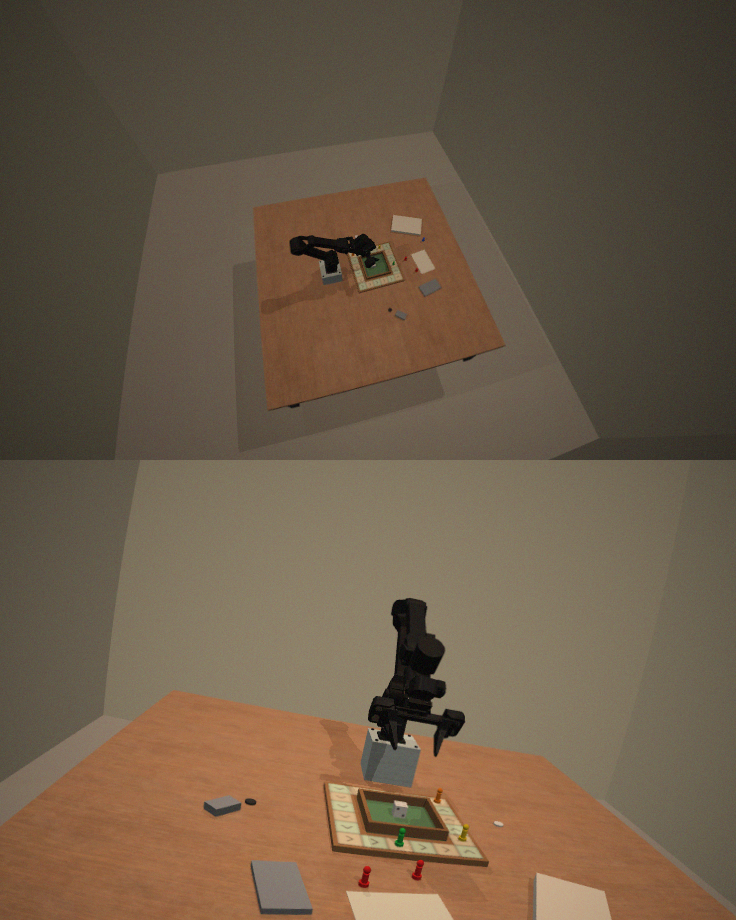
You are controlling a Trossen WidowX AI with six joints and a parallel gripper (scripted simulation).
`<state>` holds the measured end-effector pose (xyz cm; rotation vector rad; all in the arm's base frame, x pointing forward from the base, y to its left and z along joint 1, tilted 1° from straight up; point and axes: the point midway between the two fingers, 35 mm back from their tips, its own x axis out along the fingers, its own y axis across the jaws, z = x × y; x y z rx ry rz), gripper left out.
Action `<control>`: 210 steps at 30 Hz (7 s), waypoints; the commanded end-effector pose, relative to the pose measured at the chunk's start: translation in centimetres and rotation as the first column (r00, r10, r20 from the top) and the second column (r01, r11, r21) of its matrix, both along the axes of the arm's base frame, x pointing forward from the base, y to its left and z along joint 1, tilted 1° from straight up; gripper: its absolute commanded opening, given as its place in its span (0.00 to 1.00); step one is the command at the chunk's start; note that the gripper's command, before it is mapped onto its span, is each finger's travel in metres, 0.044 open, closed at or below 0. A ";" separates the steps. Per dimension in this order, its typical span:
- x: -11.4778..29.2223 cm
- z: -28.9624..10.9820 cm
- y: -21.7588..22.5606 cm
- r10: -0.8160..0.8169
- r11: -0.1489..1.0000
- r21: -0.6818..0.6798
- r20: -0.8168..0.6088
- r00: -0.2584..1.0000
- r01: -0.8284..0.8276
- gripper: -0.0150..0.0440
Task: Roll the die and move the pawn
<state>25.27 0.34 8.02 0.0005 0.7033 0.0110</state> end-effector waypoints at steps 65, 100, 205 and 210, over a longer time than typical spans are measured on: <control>-9.8 -10.6 10.7 -0.183 0.959 0.001 -0.765 0.618 0.285 0.59; -9.3 -9.0 11.2 -0.182 0.959 0.002 -0.765 0.618 0.285 0.25; -8.8 -12.3 -7.5 -0.196 0.959 -0.015 -0.761 0.618 0.285 0.25; -8.6 -12.0 -7.5 -0.199 0.957 -0.013 -0.757 0.622 0.291 0.39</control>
